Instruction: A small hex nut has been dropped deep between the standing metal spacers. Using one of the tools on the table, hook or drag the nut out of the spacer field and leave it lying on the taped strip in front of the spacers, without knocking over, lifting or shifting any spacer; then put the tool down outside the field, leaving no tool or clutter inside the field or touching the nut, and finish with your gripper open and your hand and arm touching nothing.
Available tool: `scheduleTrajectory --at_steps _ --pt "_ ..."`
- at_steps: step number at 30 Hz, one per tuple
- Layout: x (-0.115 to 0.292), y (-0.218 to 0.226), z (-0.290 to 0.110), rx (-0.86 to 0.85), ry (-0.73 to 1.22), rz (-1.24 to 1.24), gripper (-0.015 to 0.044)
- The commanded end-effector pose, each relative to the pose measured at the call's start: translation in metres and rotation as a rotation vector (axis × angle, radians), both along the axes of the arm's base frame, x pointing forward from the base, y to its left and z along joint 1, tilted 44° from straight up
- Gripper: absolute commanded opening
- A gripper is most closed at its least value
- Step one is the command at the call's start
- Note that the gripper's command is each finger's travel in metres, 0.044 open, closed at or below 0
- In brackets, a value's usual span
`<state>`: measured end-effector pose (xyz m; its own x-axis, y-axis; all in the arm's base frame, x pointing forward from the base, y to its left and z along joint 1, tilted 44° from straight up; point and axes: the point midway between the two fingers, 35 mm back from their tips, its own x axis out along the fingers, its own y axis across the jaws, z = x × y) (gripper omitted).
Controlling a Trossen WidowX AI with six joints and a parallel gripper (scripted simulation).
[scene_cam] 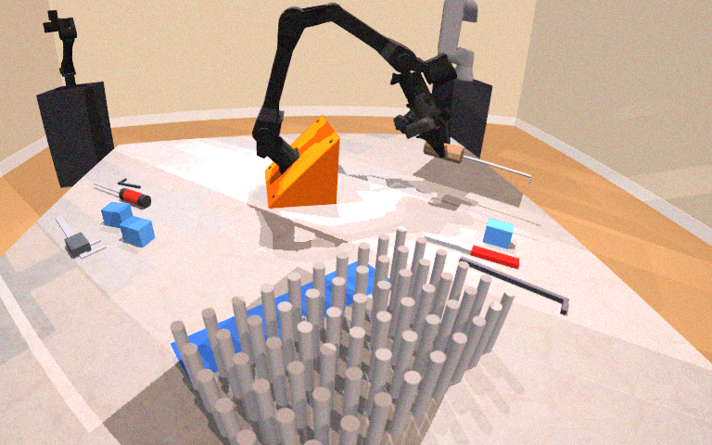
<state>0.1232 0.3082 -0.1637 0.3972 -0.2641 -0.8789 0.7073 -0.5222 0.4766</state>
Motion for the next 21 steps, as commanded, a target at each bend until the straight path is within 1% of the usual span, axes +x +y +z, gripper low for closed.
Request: scheduleTrajectory --at_steps 1,21 --pt "0.000 -0.004 -0.004 -0.003 -0.001 0.006 0.0000" --pt "0.001 -0.017 -0.020 -0.003 -0.002 0.006 0.0000"
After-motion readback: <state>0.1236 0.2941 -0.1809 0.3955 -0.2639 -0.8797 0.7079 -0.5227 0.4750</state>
